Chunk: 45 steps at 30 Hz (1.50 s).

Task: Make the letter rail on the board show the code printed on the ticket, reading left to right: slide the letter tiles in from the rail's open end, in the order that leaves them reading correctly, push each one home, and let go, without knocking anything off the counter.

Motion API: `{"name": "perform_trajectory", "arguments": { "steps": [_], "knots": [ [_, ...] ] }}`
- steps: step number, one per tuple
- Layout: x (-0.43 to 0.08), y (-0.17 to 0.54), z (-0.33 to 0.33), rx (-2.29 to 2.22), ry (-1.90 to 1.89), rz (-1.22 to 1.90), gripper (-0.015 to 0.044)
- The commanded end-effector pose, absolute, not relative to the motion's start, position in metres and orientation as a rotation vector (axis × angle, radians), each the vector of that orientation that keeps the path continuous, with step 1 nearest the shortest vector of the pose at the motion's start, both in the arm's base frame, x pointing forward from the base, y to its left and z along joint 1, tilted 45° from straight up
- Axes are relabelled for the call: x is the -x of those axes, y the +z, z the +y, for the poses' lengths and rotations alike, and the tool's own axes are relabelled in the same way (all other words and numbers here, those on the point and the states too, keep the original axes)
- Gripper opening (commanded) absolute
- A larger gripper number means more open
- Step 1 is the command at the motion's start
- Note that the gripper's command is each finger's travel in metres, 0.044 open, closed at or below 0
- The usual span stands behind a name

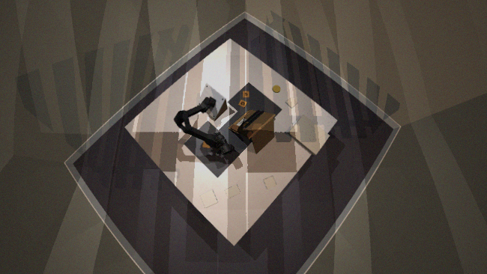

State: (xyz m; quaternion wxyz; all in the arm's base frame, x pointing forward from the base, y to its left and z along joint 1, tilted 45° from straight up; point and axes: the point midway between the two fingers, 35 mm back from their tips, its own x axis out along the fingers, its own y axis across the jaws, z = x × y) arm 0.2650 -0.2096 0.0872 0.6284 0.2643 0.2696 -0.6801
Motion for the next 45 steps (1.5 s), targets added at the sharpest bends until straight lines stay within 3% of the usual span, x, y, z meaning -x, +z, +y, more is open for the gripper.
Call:
{"name": "perform_trajectory", "arguments": {
  "steps": [1, 5, 45],
  "knots": [
    [-0.265, 0.09, -0.207, -0.609, -1.556, 0.616, 0.0103],
    [-0.265, 0.09, -0.205, -0.609, -1.556, 0.616, 0.0],
    [-0.261, 0.1, -0.183, -0.61, -1.556, 0.618, 0.0]
  ]
}}
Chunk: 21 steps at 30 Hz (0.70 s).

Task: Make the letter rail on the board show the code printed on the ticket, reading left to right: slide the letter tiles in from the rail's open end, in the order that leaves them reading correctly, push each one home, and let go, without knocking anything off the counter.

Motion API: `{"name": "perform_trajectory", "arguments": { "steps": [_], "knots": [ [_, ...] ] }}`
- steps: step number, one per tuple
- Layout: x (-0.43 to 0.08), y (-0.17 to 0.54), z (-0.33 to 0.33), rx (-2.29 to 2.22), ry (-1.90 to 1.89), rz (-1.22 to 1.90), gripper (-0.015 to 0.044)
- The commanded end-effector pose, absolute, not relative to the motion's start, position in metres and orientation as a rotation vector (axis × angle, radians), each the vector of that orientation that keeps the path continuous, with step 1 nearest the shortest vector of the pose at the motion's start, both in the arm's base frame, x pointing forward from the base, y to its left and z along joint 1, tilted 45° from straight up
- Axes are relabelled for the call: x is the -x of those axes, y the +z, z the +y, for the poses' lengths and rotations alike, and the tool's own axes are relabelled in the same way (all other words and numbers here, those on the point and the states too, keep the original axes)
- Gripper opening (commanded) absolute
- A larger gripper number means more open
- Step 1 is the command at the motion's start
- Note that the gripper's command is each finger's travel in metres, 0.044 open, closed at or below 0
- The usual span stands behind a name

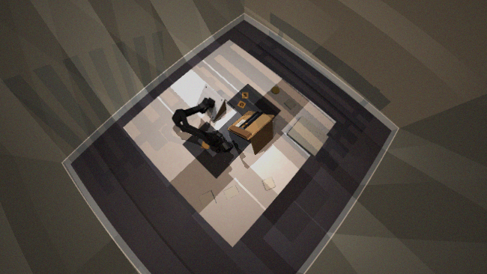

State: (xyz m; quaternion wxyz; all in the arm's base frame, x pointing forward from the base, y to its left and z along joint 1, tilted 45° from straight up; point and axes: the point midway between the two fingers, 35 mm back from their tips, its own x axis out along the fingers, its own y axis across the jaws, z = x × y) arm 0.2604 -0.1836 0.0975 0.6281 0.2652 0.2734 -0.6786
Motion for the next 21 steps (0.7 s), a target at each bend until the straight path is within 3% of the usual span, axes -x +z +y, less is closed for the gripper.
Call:
{"name": "perform_trajectory", "arguments": {
  "steps": [1, 11, 21],
  "knots": [
    [-0.261, 0.1, -0.182, -0.61, -1.556, 0.618, 0.0],
    [-0.274, 0.106, -0.185, -0.665, -1.535, 0.55, 0.0],
    [-0.326, 0.128, -0.16, -0.683, -1.367, 0.447, 0.0]
  ]
}}
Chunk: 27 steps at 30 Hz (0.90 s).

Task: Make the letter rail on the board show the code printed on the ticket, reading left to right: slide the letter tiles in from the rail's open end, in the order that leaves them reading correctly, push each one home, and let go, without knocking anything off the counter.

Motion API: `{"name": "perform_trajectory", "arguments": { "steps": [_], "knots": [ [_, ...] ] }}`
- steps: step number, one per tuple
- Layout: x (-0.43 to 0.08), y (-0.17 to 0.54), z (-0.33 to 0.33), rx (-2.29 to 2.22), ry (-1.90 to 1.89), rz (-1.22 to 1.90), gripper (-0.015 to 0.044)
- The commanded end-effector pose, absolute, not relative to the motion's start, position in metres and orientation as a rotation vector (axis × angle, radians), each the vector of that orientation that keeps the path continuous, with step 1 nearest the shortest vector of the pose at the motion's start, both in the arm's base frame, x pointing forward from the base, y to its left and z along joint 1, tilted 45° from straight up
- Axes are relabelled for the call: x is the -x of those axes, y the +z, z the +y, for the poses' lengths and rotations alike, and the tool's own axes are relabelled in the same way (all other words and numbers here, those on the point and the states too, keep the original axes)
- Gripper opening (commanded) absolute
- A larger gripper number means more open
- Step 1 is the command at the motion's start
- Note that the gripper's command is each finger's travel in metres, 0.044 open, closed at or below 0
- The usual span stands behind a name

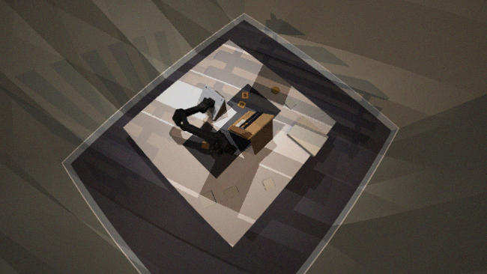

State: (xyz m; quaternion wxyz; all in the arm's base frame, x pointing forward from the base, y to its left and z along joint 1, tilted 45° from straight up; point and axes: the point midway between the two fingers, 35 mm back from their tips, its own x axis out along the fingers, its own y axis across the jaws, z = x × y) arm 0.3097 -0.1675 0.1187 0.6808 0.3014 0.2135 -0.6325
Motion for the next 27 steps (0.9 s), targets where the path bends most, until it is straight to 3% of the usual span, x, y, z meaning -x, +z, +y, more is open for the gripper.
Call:
{"name": "perform_trajectory", "arguments": {
  "steps": [1, 27],
  "knots": [
    [-0.332, 0.131, -0.156, -0.685, -1.347, 0.435, 0.0],
    [-0.456, 0.232, -0.004, -0.795, -0.772, 0.15, 0.0]
  ]
}}
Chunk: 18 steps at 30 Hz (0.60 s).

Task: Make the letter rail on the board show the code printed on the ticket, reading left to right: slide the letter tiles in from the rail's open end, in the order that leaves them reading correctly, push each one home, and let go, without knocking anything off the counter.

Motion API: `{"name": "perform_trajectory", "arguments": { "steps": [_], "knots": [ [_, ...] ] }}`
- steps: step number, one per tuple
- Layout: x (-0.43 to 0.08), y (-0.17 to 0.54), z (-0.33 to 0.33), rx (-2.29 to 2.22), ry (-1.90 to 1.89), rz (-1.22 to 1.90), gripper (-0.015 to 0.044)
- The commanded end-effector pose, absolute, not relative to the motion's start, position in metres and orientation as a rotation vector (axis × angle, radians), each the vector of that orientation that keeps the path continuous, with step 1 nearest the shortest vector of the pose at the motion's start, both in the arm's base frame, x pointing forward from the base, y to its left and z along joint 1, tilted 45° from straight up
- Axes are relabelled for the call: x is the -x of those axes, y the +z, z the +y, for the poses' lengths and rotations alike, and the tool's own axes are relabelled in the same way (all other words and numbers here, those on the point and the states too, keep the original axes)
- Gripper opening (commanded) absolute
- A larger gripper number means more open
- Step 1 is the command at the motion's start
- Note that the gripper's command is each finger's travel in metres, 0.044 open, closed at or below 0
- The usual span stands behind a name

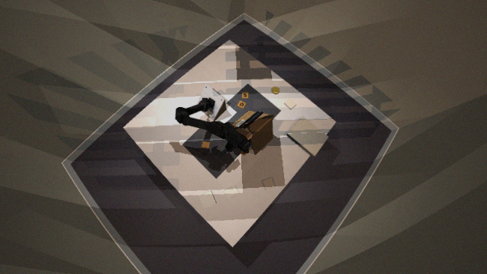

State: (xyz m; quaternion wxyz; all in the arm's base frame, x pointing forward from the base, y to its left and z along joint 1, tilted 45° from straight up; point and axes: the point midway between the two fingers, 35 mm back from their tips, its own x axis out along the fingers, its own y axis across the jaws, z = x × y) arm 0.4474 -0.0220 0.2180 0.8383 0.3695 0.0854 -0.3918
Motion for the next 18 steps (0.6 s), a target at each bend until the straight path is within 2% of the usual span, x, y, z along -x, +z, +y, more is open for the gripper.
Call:
{"name": "perform_trajectory", "arguments": {
  "steps": [1, 5, 18],
  "knots": [
    [-0.459, 0.237, 0.003, -0.801, -0.749, 0.141, 0.0],
    [-0.467, 0.246, 0.035, -0.793, -0.671, 0.133, 0.0],
    [-0.466, 0.178, 0.123, -0.533, -0.575, 0.32, 0.0]
  ]
}}
